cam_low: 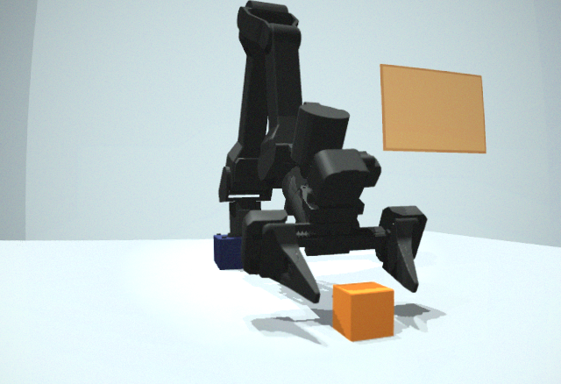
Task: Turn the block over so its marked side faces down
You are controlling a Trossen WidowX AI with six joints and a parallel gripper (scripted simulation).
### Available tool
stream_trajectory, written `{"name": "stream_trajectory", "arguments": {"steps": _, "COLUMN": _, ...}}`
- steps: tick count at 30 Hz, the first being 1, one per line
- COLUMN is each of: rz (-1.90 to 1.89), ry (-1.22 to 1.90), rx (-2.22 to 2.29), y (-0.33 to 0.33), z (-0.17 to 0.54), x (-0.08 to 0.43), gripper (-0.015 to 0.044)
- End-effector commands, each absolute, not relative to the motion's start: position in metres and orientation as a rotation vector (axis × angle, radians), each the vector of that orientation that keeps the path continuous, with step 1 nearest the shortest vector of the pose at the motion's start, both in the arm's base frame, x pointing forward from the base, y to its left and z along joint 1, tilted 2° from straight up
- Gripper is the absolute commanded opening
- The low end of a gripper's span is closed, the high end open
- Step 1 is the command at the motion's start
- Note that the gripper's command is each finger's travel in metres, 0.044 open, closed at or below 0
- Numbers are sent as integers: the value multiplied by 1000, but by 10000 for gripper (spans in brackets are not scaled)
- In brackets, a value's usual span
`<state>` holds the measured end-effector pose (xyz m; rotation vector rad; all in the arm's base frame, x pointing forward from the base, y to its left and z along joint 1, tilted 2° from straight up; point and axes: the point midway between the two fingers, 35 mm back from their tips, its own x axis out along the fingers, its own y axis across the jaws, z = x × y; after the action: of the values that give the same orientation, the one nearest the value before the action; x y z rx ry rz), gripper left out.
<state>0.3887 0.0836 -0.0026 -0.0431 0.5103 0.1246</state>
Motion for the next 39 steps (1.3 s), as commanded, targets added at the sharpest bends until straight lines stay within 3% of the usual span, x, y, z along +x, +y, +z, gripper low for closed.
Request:
{"name": "stream_trajectory", "arguments": {"steps": 1, "rz": 121, "ry": 509, "rx": -48, "y": 83, "z": -2, "x": 389, "gripper": 440}}
{"name": "stream_trajectory", "arguments": {"steps": 11, "rz": 120, "ry": 758, "rx": -65, "y": 87, "z": 13, "x": 400, "gripper": 440}}
{"name": "stream_trajectory", "arguments": {"steps": 18, "rz": 109, "ry": 1025, "rx": -80, "y": 83, "z": 62, "x": 375, "gripper": 440}}
{"name": "stream_trajectory", "arguments": {"steps": 30, "rz": 108, "ry": 1055, "rx": -81, "y": 82, "z": 68, "x": 372, "gripper": 440}}
{"name": "stream_trajectory", "arguments": {"steps": 39, "rz": 101, "ry": 1293, "rx": -100, "y": 87, "z": 76, "x": 396, "gripper": 440}}
